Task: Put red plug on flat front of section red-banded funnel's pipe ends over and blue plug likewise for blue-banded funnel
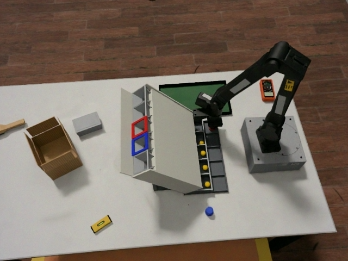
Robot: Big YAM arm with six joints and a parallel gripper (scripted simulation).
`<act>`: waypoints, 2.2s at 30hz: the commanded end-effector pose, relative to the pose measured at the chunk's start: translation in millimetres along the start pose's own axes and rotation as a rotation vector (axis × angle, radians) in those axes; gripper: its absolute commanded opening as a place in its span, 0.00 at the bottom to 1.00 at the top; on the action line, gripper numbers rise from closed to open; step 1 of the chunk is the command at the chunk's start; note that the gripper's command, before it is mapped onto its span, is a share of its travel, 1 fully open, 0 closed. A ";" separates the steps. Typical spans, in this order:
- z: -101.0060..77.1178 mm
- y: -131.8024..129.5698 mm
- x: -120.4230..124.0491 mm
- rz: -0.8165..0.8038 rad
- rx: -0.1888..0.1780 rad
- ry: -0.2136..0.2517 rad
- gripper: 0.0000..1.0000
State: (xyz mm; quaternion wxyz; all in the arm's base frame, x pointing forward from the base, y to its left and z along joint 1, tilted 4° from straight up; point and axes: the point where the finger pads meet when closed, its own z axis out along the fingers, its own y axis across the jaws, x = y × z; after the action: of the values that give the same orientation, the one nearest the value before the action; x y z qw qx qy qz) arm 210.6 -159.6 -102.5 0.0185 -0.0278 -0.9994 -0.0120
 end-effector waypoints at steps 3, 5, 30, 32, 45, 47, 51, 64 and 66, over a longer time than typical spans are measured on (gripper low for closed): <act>0.3 -3.4 0.8 0.003 0.004 -0.007 0.00; 0.0 -3.5 0.6 0.002 0.004 -0.008 0.00; -1.3 -2.0 -3.3 -0.003 0.005 -0.009 0.59; -1.3 -2.0 -3.3 -0.003 0.005 -0.009 0.59; -1.3 -2.0 -3.3 -0.003 0.005 -0.009 0.59; -9.9 -2.3 -3.5 -0.003 0.005 -0.009 0.59; -44.3 -3.3 -4.4 -0.003 0.005 -0.009 0.59; -130.4 -5.9 -6.6 -0.003 0.004 -0.007 0.59; -130.4 -6.0 -6.7 -0.003 0.002 -0.005 0.59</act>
State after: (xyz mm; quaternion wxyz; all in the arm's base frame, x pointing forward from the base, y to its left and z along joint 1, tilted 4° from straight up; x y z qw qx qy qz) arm 209.5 -158.8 17.0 0.0221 -0.0264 -0.9993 -0.0145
